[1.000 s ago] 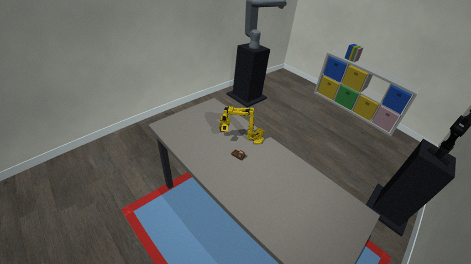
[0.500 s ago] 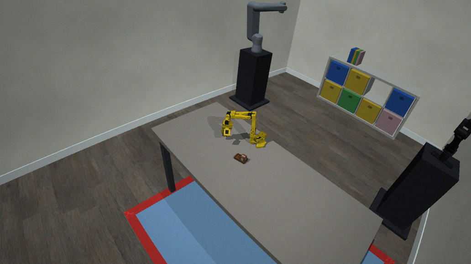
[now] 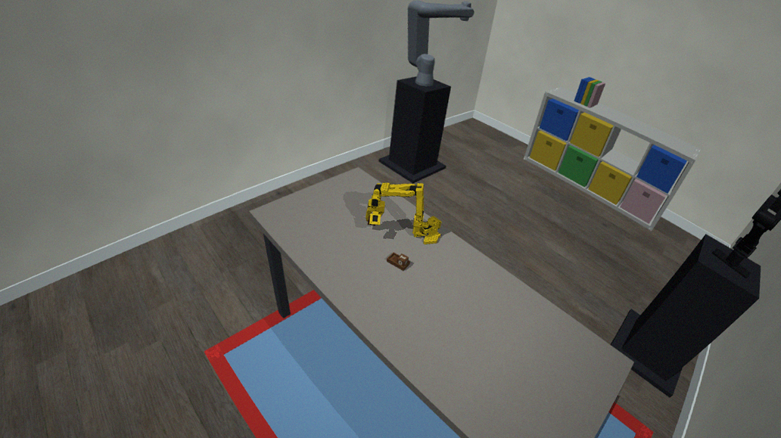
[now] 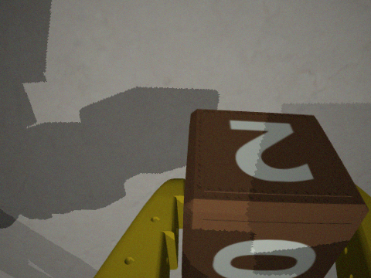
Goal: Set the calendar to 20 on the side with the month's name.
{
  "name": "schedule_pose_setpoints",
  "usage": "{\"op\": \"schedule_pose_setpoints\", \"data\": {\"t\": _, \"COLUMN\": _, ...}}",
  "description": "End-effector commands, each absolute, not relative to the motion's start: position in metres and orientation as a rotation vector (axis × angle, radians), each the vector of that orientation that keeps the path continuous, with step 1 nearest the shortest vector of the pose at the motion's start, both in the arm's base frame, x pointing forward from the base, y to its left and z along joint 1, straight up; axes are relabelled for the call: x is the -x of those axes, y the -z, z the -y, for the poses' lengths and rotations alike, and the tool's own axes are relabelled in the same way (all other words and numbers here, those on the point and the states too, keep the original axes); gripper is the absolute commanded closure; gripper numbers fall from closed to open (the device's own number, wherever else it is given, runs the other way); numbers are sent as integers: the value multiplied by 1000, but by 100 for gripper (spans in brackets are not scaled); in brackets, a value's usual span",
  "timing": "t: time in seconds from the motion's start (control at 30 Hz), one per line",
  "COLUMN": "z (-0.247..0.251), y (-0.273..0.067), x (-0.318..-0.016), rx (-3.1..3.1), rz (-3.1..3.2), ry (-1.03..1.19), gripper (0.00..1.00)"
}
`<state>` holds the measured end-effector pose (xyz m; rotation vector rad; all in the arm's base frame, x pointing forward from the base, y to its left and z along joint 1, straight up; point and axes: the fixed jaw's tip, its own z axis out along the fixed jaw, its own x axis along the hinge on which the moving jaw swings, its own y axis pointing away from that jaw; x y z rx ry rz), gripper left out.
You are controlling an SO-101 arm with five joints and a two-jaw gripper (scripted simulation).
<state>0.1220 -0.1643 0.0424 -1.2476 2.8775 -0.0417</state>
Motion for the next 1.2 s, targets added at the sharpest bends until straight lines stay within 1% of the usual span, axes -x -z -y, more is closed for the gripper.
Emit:
{"op": "schedule_pose_setpoints", "data": {"t": 0.0, "z": 168, "y": -45, "x": -122, "rx": 1217, "rz": -2880, "ry": 88, "gripper": 100}}
{"op": "schedule_pose_setpoints", "data": {"t": 1.17, "z": 169, "y": -32, "x": -123, "rx": 1217, "rz": -2880, "ry": 88, "gripper": 100}}
